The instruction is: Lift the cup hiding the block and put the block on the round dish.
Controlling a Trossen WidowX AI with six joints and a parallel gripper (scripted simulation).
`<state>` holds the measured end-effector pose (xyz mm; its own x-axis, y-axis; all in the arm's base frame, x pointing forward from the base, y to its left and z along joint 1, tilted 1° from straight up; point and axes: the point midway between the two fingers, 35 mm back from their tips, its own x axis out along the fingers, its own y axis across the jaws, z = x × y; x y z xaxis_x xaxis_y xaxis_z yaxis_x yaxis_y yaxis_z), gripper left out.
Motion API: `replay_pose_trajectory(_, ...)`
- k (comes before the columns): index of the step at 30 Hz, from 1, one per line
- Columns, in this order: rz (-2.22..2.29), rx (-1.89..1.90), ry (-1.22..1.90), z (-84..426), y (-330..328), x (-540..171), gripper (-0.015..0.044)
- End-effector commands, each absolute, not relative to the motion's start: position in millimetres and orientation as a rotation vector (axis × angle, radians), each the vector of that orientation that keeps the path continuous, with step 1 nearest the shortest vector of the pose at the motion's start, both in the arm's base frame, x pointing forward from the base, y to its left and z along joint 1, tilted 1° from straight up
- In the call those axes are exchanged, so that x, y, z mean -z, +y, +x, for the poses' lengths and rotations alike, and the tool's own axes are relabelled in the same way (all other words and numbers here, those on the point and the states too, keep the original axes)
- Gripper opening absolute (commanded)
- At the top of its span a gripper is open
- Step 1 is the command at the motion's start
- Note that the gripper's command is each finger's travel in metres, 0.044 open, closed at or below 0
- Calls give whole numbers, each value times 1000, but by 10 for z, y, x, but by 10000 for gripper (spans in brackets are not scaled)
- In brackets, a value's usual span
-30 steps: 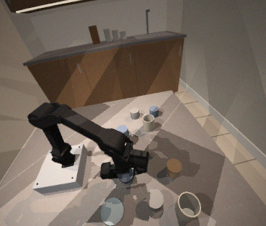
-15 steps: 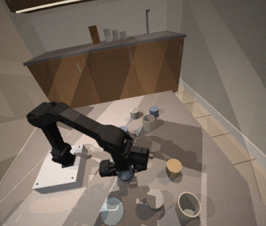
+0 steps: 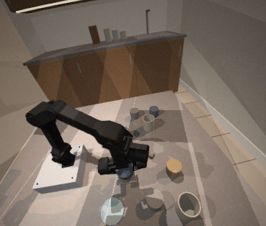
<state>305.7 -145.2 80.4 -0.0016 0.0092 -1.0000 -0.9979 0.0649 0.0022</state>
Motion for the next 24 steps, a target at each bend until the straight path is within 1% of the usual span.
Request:
replay_pose_trajectory(1, -1183, -1129, 1238, 3088, -1521, -943, 0)
replay_pose_trajectory(24, -1183, -1129, 1238, 3051, -1500, -1240, 0)
